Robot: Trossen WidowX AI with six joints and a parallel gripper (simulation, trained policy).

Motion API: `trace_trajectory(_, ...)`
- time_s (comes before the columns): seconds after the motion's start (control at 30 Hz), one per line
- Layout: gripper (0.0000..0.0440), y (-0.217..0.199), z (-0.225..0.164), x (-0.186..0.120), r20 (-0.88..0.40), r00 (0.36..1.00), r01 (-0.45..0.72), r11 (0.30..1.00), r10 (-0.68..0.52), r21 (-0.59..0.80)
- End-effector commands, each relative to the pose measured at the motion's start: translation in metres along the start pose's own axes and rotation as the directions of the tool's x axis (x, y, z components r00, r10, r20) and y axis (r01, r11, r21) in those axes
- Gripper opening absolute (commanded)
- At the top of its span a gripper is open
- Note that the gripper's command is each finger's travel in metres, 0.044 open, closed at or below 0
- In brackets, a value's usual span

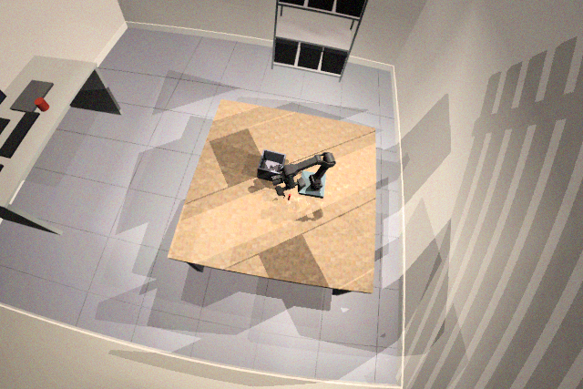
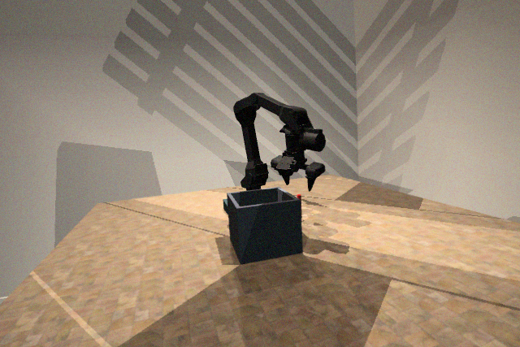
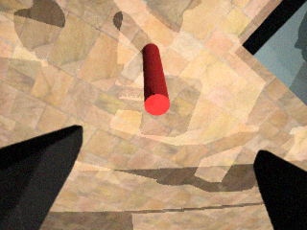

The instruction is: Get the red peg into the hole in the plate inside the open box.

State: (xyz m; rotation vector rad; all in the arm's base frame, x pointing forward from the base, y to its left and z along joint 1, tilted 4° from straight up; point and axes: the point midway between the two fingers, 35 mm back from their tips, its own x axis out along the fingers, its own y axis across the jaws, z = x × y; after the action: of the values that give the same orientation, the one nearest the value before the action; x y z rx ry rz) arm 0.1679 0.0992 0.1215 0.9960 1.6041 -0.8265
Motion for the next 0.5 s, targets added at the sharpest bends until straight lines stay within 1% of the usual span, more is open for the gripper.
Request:
trace_trajectory(0.0,0.0440,-0.004,0.003,0.013,0.003,1.000,0.026,0.999,-0.026,0.033)
trace_trajectory(0.37,0.0439,-0.006,0.014,0.046,0.023,0.999,0.043,0.993,-0.046,0.110)
trace_trajectory(0.4,0.0434,-0.006,0.015,0.049,0.026,0.999,0.043,0.992,-0.046,0.115)
trace_trajectory(0.47,0.0413,-0.005,0.017,0.053,0.031,0.999,0.039,0.992,-0.043,0.119)
